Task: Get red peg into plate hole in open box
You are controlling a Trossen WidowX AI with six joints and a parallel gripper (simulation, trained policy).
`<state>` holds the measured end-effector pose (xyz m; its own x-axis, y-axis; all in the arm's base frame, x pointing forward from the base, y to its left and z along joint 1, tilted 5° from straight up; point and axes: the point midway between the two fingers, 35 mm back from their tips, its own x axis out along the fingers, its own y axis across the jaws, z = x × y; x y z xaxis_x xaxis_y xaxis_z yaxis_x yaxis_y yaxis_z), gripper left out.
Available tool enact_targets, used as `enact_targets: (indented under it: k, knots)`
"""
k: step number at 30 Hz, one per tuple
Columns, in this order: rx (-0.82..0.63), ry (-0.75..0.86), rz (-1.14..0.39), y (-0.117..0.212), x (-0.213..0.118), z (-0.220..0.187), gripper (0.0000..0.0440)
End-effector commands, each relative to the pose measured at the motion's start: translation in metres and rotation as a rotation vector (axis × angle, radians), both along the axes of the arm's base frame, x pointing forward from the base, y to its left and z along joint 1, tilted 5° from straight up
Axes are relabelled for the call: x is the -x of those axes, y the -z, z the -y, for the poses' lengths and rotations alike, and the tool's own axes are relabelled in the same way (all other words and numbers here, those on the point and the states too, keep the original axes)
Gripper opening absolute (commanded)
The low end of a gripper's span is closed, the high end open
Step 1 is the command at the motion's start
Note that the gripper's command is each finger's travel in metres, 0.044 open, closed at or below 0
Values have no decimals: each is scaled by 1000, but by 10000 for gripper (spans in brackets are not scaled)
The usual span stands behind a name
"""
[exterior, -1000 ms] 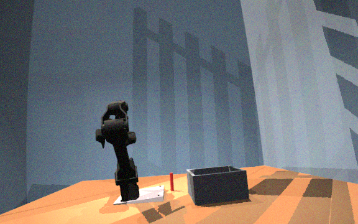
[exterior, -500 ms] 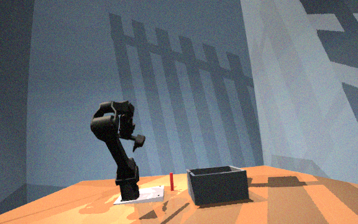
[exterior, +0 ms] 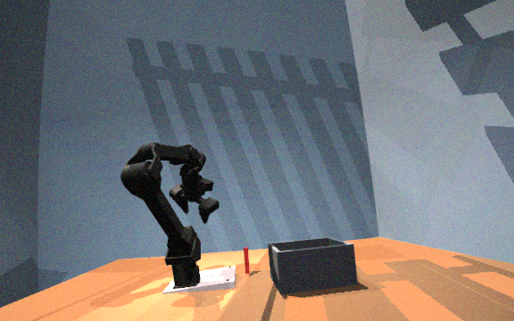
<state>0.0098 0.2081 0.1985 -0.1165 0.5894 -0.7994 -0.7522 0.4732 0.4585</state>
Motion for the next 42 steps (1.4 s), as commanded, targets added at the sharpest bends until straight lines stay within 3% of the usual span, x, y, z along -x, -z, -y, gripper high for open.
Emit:
enact_targets:
  k: [1, 42]
  knots:
    - [34, 109, -29, 3, -12, 0, 440]
    - [523, 1350, -385, 94, -127, 57, 440]
